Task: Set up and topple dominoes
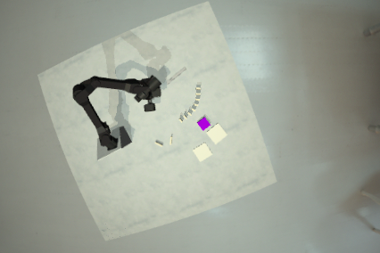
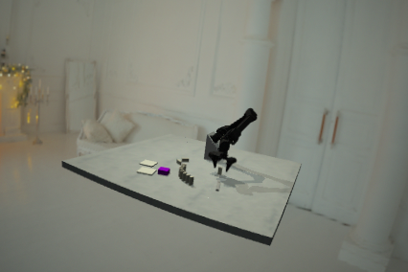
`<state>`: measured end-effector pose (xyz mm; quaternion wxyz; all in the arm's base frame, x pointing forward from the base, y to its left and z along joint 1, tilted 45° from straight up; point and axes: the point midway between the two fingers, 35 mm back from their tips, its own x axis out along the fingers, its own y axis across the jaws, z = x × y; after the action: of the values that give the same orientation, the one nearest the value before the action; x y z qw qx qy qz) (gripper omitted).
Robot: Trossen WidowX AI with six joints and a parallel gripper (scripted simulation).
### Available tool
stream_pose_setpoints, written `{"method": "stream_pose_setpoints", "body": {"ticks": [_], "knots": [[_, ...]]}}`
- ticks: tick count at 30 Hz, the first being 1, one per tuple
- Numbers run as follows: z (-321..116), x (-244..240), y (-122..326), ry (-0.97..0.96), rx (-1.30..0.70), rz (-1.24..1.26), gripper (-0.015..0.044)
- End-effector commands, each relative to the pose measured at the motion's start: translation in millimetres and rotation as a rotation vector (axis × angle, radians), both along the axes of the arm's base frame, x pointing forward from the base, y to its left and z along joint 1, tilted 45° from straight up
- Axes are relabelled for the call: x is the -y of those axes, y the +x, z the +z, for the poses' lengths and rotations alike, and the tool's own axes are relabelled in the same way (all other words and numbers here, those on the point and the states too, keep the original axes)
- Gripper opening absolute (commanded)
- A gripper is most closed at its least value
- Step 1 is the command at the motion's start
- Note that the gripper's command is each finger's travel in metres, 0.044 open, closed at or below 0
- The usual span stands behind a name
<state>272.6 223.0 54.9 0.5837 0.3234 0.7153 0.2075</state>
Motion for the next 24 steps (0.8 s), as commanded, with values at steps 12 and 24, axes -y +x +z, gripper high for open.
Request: {"method": "stream_pose_setpoints", "body": {"ticks": [12, 24], "knots": [[-7.2, -3.0, -2.1, -0.007, -0.013, -0.002, 0.0177], [-7.2, -3.0, -2.1, -0.007, -0.013, -0.002, 0.0107]]}}
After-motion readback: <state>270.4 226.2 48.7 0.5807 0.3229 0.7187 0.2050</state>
